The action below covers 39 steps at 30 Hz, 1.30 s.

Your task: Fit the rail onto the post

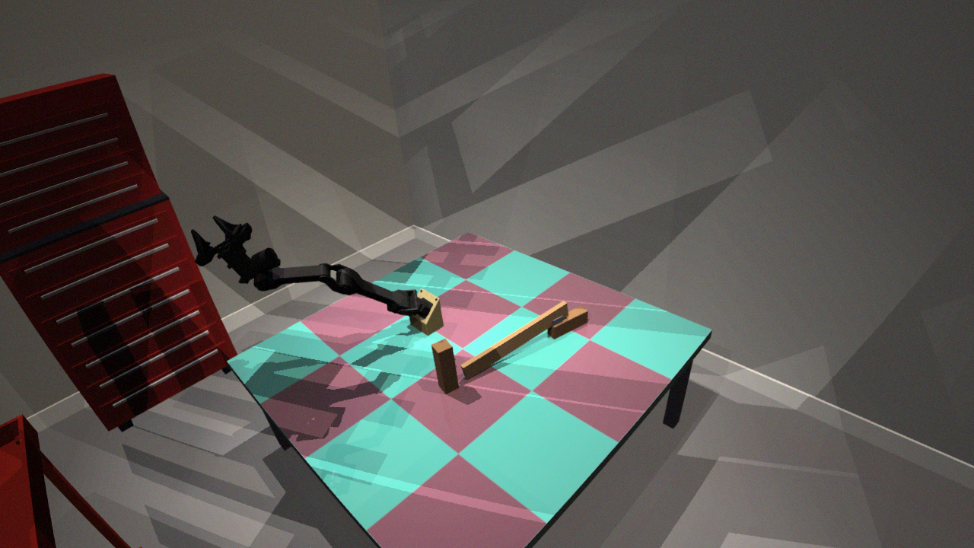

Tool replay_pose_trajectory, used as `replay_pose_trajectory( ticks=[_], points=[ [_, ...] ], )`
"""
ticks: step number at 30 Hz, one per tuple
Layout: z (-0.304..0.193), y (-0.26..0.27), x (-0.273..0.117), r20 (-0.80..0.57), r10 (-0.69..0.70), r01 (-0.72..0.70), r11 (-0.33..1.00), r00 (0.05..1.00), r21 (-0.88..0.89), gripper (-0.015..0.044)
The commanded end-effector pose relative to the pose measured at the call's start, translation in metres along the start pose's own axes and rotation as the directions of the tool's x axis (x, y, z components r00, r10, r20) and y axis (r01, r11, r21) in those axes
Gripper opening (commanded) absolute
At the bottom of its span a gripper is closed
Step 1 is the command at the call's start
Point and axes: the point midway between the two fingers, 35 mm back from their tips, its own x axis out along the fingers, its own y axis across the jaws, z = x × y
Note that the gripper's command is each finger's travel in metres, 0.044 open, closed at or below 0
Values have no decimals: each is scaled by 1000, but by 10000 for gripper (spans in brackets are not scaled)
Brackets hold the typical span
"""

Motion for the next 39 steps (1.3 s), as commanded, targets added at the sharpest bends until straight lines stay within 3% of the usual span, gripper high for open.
replay_pose_trajectory(
  ticks=[1,10,17,22,30,39],
  points=[
    [0,-1,0,1,-5,5,1000,1000,-3,426],
    [-18,-82,-42,49,-304,308,941,951,-141,440],
    [-46,-107,-74,37,-448,449,892,893,-41,440],
    [-69,-135,-107,8,-573,572,817,819,-71,440],
    [-126,-167,-176,-91,-758,746,652,646,-139,440],
    [-215,-177,-293,-277,-909,815,405,311,-415,440]
  ],
)
